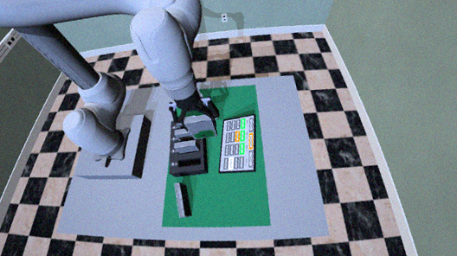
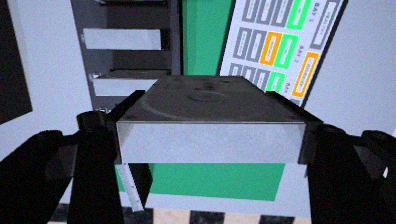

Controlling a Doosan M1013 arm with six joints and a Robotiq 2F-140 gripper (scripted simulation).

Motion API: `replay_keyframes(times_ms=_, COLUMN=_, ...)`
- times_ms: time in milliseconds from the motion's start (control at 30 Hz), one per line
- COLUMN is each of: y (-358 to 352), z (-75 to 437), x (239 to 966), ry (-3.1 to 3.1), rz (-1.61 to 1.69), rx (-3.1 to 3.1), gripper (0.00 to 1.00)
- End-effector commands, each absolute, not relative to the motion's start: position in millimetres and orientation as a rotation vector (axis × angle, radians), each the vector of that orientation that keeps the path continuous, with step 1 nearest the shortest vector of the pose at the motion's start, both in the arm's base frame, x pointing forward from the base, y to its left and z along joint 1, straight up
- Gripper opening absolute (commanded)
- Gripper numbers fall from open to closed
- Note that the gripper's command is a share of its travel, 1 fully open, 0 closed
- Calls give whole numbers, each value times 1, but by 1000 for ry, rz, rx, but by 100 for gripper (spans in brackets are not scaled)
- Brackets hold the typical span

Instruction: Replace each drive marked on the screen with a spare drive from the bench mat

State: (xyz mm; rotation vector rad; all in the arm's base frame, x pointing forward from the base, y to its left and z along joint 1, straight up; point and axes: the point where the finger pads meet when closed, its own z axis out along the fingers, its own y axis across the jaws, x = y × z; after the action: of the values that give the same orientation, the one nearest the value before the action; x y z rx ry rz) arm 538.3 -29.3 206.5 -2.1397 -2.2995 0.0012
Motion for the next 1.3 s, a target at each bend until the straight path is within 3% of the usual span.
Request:
replay_keyframes(times_ms=0, y=-15, z=208, x=551, ry=-2300, rz=1, rx=-2140, gripper=10)
replay_keyframes(times_ms=1267, y=190, z=201, x=652, ry=-2300, rz=1, rx=-2140, gripper=10)
